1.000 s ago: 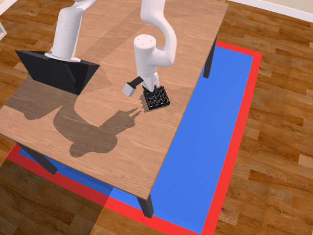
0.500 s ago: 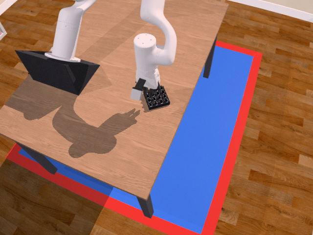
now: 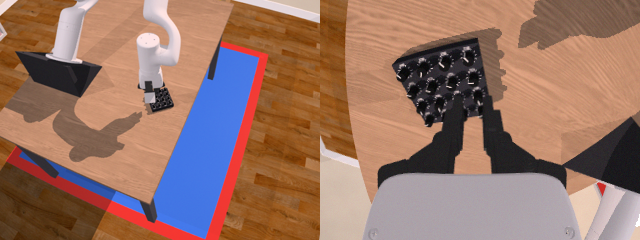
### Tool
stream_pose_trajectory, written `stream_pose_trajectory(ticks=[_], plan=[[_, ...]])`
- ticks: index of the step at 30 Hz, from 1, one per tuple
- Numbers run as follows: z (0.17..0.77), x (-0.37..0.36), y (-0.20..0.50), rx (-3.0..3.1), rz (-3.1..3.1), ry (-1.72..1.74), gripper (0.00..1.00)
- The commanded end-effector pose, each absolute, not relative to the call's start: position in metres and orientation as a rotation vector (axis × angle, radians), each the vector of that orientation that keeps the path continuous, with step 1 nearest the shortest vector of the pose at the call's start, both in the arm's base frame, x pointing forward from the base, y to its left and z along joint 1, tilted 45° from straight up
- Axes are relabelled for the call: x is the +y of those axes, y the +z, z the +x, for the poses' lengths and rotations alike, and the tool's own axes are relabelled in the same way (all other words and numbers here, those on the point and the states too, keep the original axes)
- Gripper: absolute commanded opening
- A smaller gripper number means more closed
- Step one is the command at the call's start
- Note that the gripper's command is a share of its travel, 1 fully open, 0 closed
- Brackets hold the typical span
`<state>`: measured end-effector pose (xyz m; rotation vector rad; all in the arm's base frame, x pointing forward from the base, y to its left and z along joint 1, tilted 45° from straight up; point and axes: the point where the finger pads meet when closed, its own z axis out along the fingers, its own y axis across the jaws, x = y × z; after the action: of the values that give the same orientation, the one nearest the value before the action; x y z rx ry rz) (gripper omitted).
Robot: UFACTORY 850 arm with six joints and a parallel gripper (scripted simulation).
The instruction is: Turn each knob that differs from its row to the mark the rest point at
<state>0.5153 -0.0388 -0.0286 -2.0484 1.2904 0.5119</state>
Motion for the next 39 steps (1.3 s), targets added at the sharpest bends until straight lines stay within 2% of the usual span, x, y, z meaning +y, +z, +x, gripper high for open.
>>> stream_pose_trajectory(ticks=[1,11,39], plan=[[0.5160,-0.0402,-0.0274,1.189,-2.090,0.455,0.19],[0.5160,-0.0425,-0.0251,0.868,-2.217,0.320,0.19],[0.5160,-0.0426,-0.0250,0.859,-2.219,0.317,0.19]])
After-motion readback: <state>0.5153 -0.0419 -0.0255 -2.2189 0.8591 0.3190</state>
